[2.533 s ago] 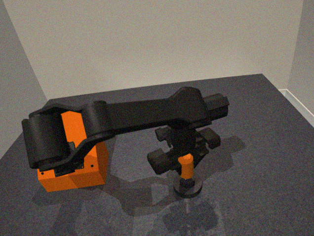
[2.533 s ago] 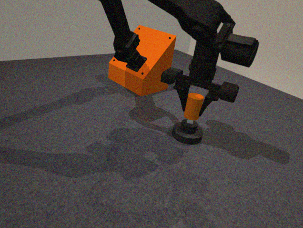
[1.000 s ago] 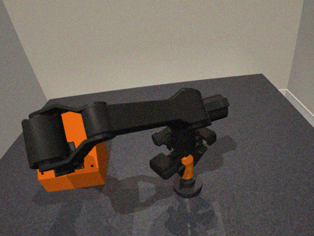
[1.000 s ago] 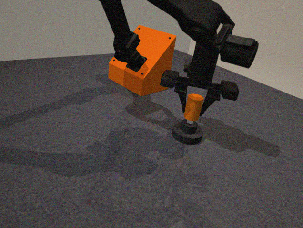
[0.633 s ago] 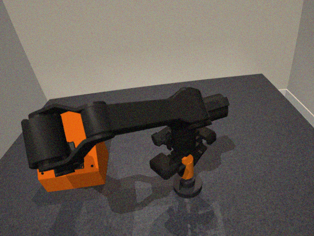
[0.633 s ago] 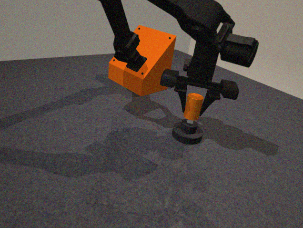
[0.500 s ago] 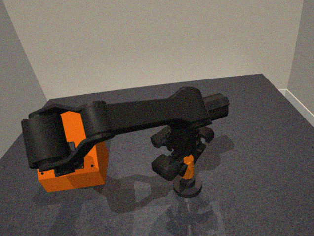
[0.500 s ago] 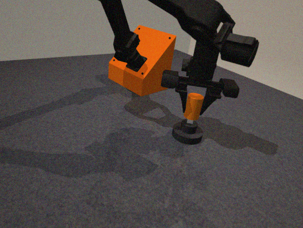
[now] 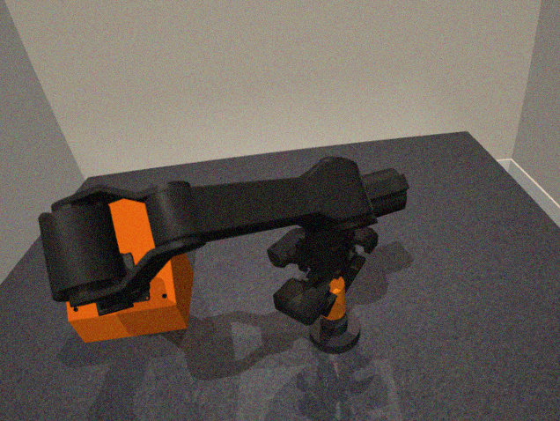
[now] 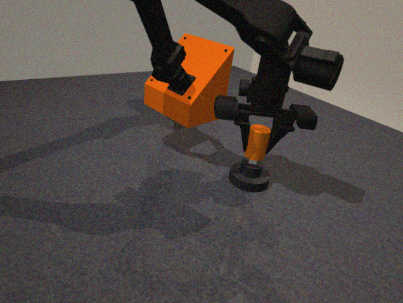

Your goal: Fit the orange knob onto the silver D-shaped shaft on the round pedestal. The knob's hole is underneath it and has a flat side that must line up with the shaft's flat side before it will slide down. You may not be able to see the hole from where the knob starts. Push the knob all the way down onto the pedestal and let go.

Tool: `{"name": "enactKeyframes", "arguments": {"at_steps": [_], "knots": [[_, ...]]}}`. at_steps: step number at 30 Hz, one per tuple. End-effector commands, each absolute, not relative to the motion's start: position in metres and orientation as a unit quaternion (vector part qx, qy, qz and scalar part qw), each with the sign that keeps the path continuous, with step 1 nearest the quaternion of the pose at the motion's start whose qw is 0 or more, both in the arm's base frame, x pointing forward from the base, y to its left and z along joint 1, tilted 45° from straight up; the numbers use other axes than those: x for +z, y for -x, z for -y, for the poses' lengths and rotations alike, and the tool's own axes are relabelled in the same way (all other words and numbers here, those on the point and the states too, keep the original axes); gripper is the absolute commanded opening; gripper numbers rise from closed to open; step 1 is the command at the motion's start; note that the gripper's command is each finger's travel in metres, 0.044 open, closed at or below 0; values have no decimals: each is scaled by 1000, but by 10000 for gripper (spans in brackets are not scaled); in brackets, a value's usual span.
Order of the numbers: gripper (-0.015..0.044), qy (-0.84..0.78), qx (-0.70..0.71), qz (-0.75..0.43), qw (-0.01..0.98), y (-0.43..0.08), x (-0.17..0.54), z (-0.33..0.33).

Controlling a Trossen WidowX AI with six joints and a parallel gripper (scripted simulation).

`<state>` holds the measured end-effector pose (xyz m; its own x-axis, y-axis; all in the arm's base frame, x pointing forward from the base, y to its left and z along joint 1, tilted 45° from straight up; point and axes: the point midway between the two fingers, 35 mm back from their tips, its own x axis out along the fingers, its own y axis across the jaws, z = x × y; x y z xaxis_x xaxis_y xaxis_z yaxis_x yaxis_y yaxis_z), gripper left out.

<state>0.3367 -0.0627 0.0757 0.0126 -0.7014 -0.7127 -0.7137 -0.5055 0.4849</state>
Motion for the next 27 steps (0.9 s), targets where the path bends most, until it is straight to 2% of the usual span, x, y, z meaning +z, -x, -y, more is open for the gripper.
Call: {"name": "enactKeyframes", "arguments": {"at_steps": [1, 10, 17, 27], "knots": [[0, 712, 496, -497, 4, -337, 76, 64], [0, 712, 496, -497, 4, -337, 79, 61], [0, 709, 543, -445, -67, -337, 78, 60], [0, 709, 545, -442, -70, -337, 76, 64]]}}
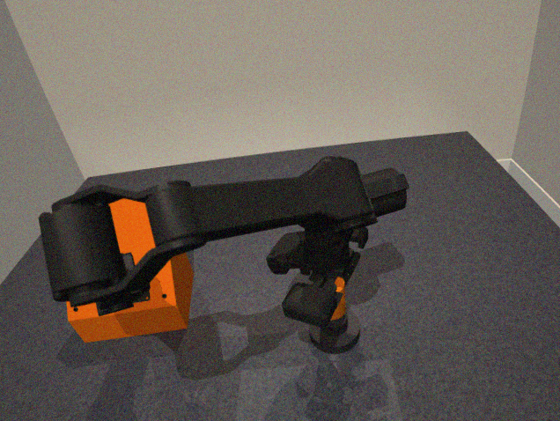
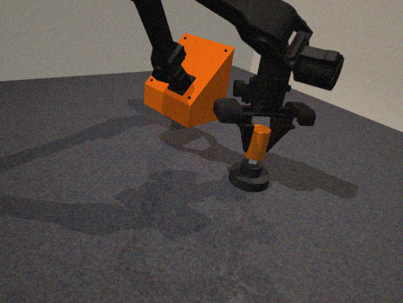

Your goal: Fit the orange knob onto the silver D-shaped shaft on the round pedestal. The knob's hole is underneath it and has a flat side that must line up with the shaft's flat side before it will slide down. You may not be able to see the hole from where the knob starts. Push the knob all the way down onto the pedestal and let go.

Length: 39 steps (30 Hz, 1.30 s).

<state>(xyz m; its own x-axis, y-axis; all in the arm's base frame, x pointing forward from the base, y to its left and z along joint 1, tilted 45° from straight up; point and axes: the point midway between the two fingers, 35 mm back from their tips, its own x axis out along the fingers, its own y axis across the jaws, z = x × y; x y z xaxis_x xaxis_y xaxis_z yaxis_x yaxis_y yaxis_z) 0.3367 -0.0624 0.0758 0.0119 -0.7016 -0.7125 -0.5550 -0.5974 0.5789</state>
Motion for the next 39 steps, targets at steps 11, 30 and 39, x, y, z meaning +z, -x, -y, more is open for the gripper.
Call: {"name": "enactKeyframes", "arguments": {"at_steps": [11, 30, 39], "knots": [[0, -709, -545, 442, 70, -337, 77, 63], [0, -697, -589, 383, 144, -337, 76, 63], [0, -697, -589, 383, 144, -337, 76, 64]]}}
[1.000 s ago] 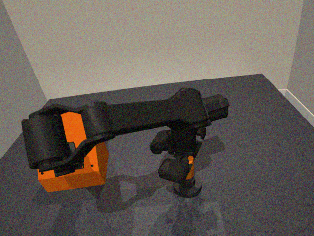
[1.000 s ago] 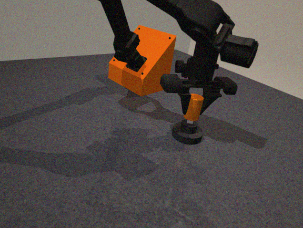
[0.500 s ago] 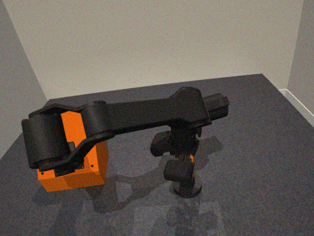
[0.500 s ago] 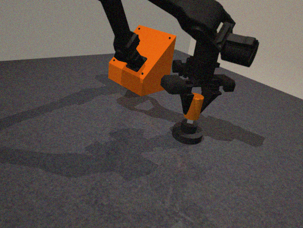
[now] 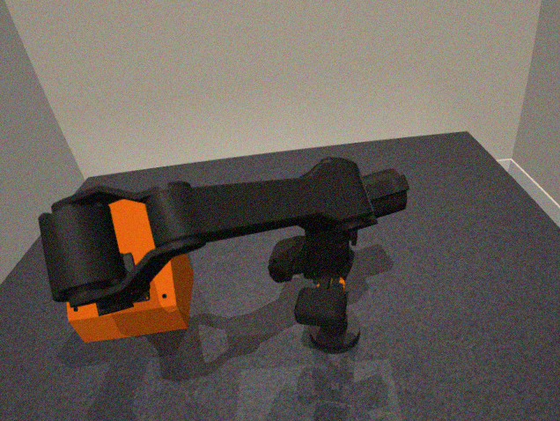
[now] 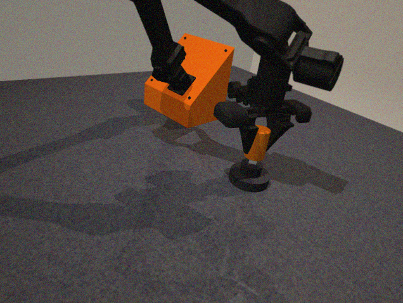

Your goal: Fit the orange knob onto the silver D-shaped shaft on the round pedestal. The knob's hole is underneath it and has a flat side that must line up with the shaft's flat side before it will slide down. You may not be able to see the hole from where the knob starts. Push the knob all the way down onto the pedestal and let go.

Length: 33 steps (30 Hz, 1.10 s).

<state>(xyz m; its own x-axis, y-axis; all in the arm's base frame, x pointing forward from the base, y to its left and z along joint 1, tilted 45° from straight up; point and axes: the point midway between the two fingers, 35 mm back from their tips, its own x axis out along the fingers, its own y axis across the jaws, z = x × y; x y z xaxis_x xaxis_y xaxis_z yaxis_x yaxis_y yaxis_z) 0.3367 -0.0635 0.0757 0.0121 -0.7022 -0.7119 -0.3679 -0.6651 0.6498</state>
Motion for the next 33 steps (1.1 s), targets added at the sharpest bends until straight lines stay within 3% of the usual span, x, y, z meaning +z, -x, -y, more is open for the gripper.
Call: {"name": "enactKeyframes", "arguments": {"at_steps": [1, 33], "knots": [[0, -697, -589, 383, 144, -337, 76, 64], [0, -696, -593, 376, 152, -337, 75, 65]]}}
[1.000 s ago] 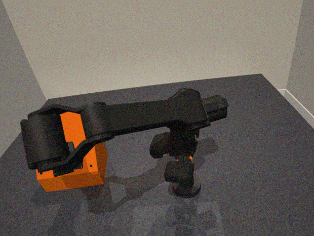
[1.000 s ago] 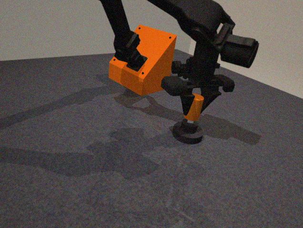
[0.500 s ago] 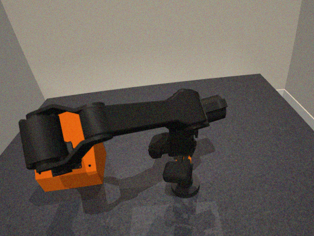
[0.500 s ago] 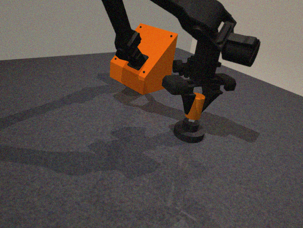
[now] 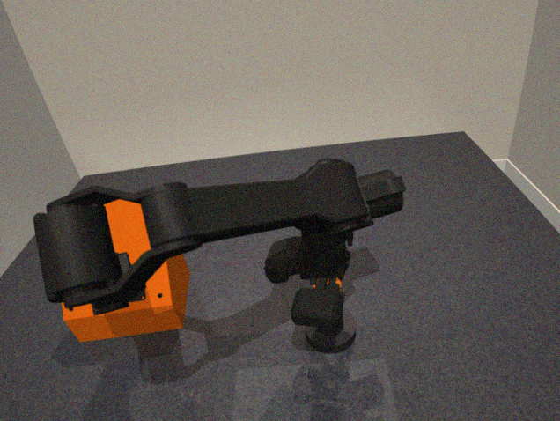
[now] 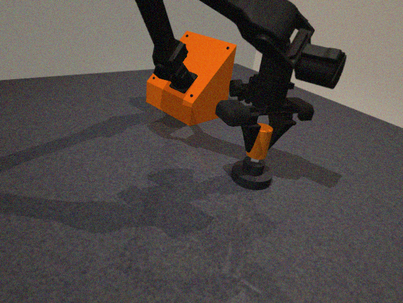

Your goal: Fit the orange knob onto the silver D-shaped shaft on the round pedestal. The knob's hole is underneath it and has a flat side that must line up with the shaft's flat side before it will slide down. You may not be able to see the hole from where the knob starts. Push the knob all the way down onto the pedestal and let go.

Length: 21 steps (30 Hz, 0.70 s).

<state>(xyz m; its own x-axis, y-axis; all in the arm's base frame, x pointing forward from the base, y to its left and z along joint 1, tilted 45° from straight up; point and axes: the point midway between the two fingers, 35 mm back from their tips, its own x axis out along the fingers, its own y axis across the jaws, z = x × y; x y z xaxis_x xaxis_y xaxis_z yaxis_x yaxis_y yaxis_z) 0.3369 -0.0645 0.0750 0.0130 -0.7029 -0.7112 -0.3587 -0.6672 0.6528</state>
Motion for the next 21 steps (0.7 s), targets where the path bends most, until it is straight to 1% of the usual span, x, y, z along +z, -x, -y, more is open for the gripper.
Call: {"name": "enactKeyframes", "arguments": {"at_steps": [1, 9, 13, 21], "knots": [[0, -695, -594, 374, 155, -337, 75, 65], [0, -697, -589, 383, 144, -337, 80, 58], [0, -694, -598, 368, 161, -337, 78, 59], [0, -693, -598, 367, 162, -337, 76, 62]]}}
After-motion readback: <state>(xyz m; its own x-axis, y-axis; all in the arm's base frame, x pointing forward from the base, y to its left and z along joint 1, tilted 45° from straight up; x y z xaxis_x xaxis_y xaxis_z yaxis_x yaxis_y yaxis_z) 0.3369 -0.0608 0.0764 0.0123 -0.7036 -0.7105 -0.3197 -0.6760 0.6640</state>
